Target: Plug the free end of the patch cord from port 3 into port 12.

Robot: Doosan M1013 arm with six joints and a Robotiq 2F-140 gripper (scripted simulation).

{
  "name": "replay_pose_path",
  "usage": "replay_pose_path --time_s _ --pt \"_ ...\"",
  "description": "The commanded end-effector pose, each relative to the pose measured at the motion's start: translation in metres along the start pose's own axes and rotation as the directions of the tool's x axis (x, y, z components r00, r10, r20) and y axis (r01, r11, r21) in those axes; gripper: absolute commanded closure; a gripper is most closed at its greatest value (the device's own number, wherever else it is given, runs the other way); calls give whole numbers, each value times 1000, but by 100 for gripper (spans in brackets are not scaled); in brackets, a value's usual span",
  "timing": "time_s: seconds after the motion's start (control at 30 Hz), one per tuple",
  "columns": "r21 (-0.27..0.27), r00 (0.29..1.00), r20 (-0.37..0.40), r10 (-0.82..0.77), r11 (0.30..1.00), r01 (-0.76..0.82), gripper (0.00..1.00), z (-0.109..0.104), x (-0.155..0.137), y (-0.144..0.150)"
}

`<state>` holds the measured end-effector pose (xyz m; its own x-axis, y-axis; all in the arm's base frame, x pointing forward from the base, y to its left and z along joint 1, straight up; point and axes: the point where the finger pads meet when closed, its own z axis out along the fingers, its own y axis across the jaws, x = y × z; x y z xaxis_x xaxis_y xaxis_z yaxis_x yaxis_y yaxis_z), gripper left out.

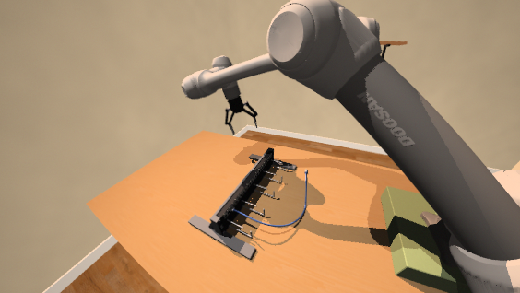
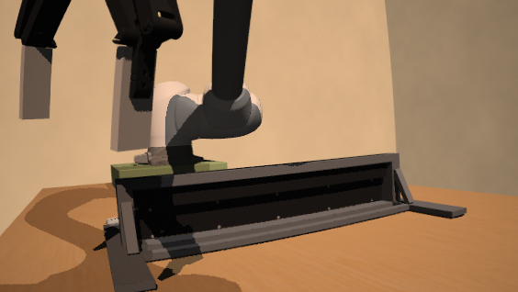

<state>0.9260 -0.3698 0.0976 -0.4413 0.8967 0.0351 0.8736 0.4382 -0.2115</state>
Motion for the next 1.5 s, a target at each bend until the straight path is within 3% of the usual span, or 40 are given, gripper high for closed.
replay_pose_path --time_s 0.0,0.67,1.0,1.1,1.13,1.47 --pt "0 1000 0 0 1000 0 0 0 0 0" --pt "-6 1000 0 6 1000 -6 0 1 3 -6" --pt "-75 996 -7 89 993 -89 0 27 50 -85" --pt "-79 996 -7 94 992 -94 0 29 54 -90" --pt "-93 993 -10 114 989 -114 0 36 68 -108" --pt "-139 983 -20 183 973 -184 0 63 124 -170"
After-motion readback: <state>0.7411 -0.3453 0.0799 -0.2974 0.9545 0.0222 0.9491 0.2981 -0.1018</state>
